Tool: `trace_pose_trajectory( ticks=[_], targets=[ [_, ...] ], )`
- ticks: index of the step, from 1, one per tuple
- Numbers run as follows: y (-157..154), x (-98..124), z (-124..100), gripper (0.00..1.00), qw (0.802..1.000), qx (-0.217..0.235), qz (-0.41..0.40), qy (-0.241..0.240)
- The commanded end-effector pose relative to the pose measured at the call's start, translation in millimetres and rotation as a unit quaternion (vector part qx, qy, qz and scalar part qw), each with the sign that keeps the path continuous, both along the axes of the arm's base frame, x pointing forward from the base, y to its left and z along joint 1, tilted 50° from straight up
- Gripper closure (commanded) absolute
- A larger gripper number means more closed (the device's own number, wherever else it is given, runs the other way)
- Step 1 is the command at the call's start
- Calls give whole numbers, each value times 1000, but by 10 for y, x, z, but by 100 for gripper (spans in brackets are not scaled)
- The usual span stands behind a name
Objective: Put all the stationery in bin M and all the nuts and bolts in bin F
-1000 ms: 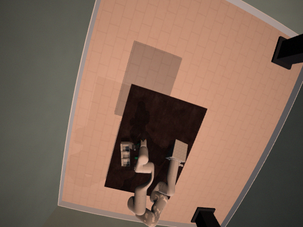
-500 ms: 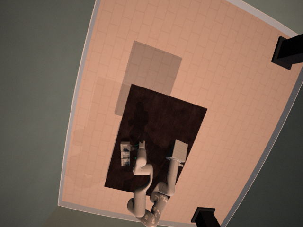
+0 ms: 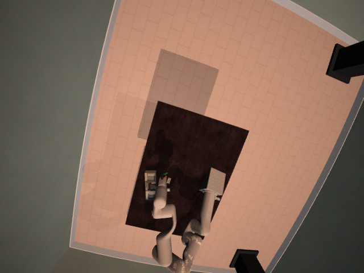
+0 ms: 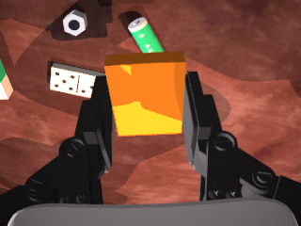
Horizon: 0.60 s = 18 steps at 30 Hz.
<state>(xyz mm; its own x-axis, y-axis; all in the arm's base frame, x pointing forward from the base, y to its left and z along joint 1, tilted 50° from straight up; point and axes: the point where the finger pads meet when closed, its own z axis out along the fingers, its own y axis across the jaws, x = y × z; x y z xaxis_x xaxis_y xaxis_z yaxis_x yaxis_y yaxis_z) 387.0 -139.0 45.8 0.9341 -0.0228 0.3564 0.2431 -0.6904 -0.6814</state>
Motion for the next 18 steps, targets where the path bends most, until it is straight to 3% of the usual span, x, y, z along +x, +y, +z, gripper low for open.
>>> trace_pose_trajectory(
  ticks=[1, 18],
  targets=[
    [62, 102, 134, 100, 1000, -2, -1, 0],
    [430, 550, 731, 100, 1000, 4, -15, 15]
  ],
)
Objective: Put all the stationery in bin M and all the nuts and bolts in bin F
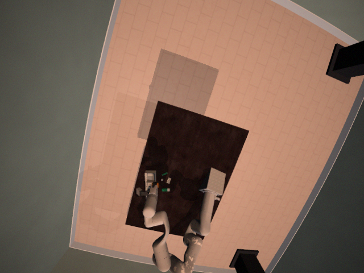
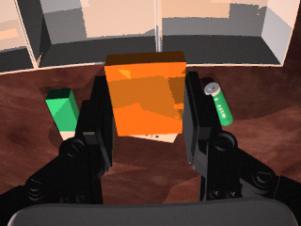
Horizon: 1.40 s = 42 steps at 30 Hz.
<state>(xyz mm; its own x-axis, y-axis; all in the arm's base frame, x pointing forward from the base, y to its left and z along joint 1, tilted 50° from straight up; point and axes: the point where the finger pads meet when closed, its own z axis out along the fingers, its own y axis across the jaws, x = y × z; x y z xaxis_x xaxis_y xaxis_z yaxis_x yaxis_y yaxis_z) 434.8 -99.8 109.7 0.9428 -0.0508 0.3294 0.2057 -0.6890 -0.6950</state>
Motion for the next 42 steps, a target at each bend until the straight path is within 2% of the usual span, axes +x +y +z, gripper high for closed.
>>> trace_pose_trajectory(
  ticks=[1, 7, 10, 25, 42],
  targets=[
    [37, 72, 92, 100, 1000, -1, -2, 0],
    [197, 266, 351, 100, 1000, -1, -2, 0],
    [223, 301, 394, 100, 1000, -1, -2, 0],
    [210, 285, 375, 100, 1000, -1, -2, 0],
    [427, 364, 182, 100, 1000, -1, -2, 0]
  ],
)
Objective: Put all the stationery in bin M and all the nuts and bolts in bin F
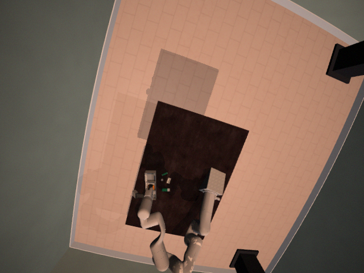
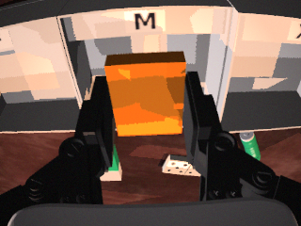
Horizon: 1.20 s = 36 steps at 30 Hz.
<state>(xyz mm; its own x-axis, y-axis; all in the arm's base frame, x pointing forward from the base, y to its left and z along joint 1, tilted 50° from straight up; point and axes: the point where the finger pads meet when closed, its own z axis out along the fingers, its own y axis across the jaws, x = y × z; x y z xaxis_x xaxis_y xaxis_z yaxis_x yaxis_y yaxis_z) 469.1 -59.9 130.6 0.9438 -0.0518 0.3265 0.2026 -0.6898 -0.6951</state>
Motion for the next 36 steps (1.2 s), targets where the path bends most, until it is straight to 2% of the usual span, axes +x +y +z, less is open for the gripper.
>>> trace_pose_trajectory(
  ticks=[1, 13, 27, 28, 36],
  targets=[
    [42, 27, -39, 100, 1000, -1, -1, -1],
    [182, 77, -164, 100, 1000, -1, -1, -1],
    [178, 72, -171, 100, 1000, -1, -1, -1],
    [178, 72, -171, 53, 1000, -1, -1, -1],
    [177, 72, -170, 53, 1000, -1, -1, -1]
  ],
)
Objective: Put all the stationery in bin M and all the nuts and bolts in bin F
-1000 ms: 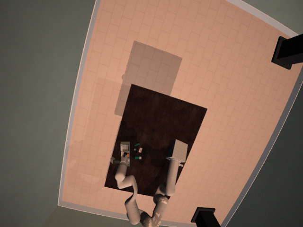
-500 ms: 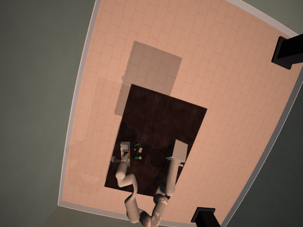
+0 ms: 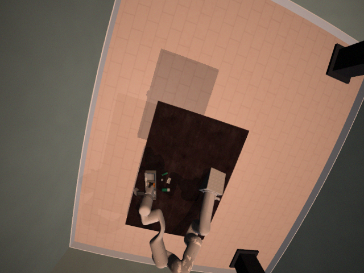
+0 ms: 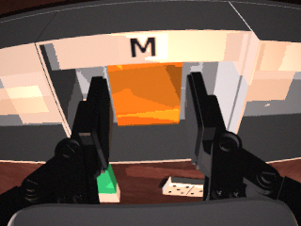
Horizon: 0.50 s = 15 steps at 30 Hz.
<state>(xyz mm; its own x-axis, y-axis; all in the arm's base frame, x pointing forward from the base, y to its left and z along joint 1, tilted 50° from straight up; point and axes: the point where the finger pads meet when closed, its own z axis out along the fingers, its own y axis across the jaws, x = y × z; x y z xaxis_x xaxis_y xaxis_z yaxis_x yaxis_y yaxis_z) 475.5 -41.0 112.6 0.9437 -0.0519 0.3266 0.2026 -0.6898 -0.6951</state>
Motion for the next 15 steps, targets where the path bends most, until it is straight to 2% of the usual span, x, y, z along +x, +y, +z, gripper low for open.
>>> trace_pose_trajectory(
  ticks=[1, 15],
  targets=[
    [-11, 7, 9, 53, 1000, -1, -1, -1],
    [-69, -14, 60, 53, 1000, -1, -1, -1]
  ],
)
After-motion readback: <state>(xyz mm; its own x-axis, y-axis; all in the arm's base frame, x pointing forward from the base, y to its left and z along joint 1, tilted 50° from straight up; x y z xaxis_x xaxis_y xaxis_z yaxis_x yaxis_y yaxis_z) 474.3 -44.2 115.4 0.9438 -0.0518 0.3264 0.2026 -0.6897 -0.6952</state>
